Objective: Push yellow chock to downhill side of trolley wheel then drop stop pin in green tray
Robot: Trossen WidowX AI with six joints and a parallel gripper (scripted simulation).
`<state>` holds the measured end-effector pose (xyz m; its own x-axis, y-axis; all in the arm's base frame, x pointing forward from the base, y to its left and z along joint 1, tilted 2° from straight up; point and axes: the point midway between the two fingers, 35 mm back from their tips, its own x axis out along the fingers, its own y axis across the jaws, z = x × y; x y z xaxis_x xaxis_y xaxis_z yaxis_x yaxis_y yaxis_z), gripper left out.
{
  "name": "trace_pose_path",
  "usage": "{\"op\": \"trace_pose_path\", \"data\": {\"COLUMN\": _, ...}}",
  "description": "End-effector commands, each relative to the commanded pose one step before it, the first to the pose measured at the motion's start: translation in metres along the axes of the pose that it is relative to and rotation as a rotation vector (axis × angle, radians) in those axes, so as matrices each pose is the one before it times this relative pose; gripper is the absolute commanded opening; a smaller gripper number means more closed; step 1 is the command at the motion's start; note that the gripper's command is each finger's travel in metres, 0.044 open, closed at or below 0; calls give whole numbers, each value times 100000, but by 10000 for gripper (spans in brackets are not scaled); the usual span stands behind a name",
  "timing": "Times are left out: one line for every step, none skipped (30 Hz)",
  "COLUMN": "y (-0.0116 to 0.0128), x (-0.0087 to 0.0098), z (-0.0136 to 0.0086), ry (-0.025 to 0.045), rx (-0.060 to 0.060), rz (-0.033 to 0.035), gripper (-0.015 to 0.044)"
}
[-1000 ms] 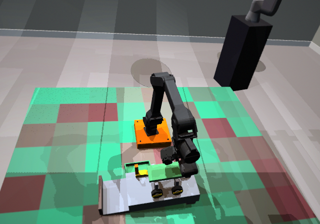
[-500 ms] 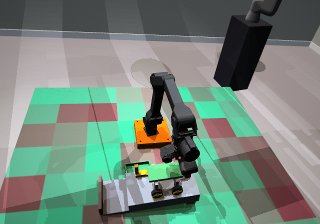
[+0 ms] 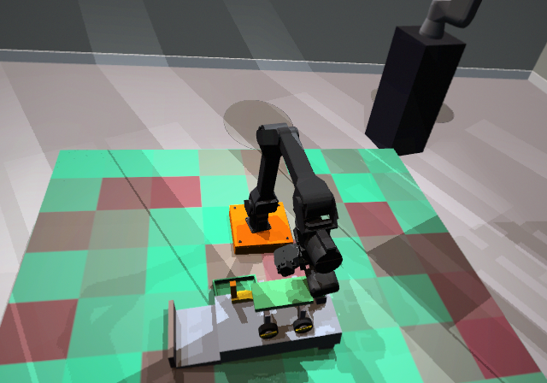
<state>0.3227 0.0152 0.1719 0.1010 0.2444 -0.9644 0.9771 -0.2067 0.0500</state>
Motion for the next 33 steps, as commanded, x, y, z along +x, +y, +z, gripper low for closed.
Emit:
{"op": "trace_pose_path", "data": {"y": 102, "x": -408, "z": -241, "ry": 590, "rx": -483, "rz": 561, "gripper": 0}}
{"op": "trace_pose_path", "data": {"y": 9, "x": -60, "z": -27, "ry": 1, "rx": 0, "rz": 1, "gripper": 0}}
{"op": "trace_pose_path", "data": {"y": 11, "x": -61, "z": -30, "ry": 1, "rx": 0, "rz": 1, "gripper": 0}}
{"op": "trace_pose_path", "data": {"y": 13, "x": -62, "z": -33, "ry": 2, "rx": 0, "rz": 1, "gripper": 0}}
{"op": "trace_pose_path", "data": {"y": 15, "x": -63, "z": -35, "ry": 2, "rx": 0, "rz": 1, "gripper": 0}}
{"op": "trace_pose_path", "data": {"y": 17, "x": -63, "z": -38, "ry": 2, "rx": 0, "rz": 1, "gripper": 0}}
{"op": "trace_pose_path", "data": {"y": -7, "x": 25, "z": -60, "ry": 7, "rx": 0, "rz": -1, "gripper": 0}}
{"op": "trace_pose_path", "data": {"y": -22, "x": 76, "z": -180, "ry": 22, "rx": 1, "rz": -2, "gripper": 0}}
{"op": "trace_pose_path", "data": {"y": -10, "x": 67, "z": -264, "ry": 28, "rx": 2, "rz": -1, "gripper": 0}}
{"op": "trace_pose_path", "data": {"y": -12, "x": 62, "z": -246, "ry": 27, "rx": 2, "rz": -1, "gripper": 0}}
{"op": "trace_pose_path", "data": {"y": 5, "x": 16, "z": -201, "ry": 22, "rx": 1, "rz": 0, "gripper": 0}}
{"op": "trace_pose_path", "data": {"y": 2, "x": 6, "z": -71, "ry": 8, "rx": 0, "rz": 0, "gripper": 0}}
{"op": "trace_pose_path", "data": {"y": -7, "x": 16, "z": -121, "ry": 13, "rx": 1, "rz": -1, "gripper": 0}}
{"op": "trace_pose_path", "data": {"y": -12, "x": 23, "z": -179, "ry": 20, "rx": 1, "rz": -1, "gripper": 0}}
{"op": "trace_pose_path", "data": {"y": -8, "x": 24, "z": -193, "ry": 20, "rx": 1, "rz": -1, "gripper": 0}}
{"op": "trace_pose_path", "data": {"y": -8, "x": 21, "z": -168, "ry": 18, "rx": 1, "rz": -1, "gripper": 0}}
{"op": "trace_pose_path", "data": {"y": 3, "x": 16, "z": -169, "ry": 17, "rx": 1, "rz": 0, "gripper": 0}}
{"op": "trace_pose_path", "data": {"y": 2, "x": 15, "z": -162, "ry": 17, "rx": 1, "rz": 0, "gripper": 0}}
{"op": "trace_pose_path", "data": {"y": 7, "x": 12, "z": -171, "ry": 18, "rx": 1, "rz": 0, "gripper": 0}}
{"op": "trace_pose_path", "data": {"y": 6, "x": 11, "z": -163, "ry": 17, "rx": 1, "rz": 0, "gripper": 0}}
{"op": "trace_pose_path", "data": {"y": 16, "x": 6, "z": -168, "ry": 17, "rx": 0, "rz": 1, "gripper": 0}}
{"op": "trace_pose_path", "data": {"y": 14, "x": 6, "z": -163, "ry": 17, "rx": 1, "rz": 1, "gripper": 0}}
{"op": "trace_pose_path", "data": {"y": 30, "x": -4, "z": -159, "ry": 16, "rx": 0, "rz": 2, "gripper": 0}}
{"op": "trace_pose_path", "data": {"y": 30, "x": -4, "z": -160, "ry": 16, "rx": 0, "rz": 2, "gripper": 0}}
{"op": "trace_pose_path", "data": {"y": -49, "x": 2, "z": 8, "ry": -1, "rx": 1, "rz": -4, "gripper": 0}}
{"op": "trace_pose_path", "data": {"y": -148, "x": 6, "z": 25, "ry": -2, "rx": 4, "rz": -14, "gripper": 0}}
{"op": "trace_pose_path", "data": {"y": -190, "x": 10, "z": 11, "ry": 0, "rx": 5, "rz": -17, "gripper": 0}}
{"op": "trace_pose_path", "data": {"y": -294, "x": 18, "z": 18, "ry": -1, "rx": 7, "rz": -27, "gripper": 0}}
{"op": "trace_pose_path", "data": {"y": -328, "x": 27, "z": 1, "ry": 1, "rx": 8, "rz": -30, "gripper": 0}}
{"op": "trace_pose_path", "data": {"y": -353, "x": 33, "z": 4, "ry": 1, "rx": 9, "rz": -33, "gripper": 0}}
{"op": "trace_pose_path", "data": {"y": -340, "x": 51, "z": 3, "ry": 2, "rx": 9, "rz": -31, "gripper": 0}}
{"op": "trace_pose_path", "data": {"y": -341, "x": 54, "z": 6, "ry": 2, "rx": 9, "rz": -31, "gripper": 0}}
{"op": "trace_pose_path", "data": {"y": -335, "x": 54, "z": 11, "ry": 1, "rx": 8, "rz": -31, "gripper": 0}}
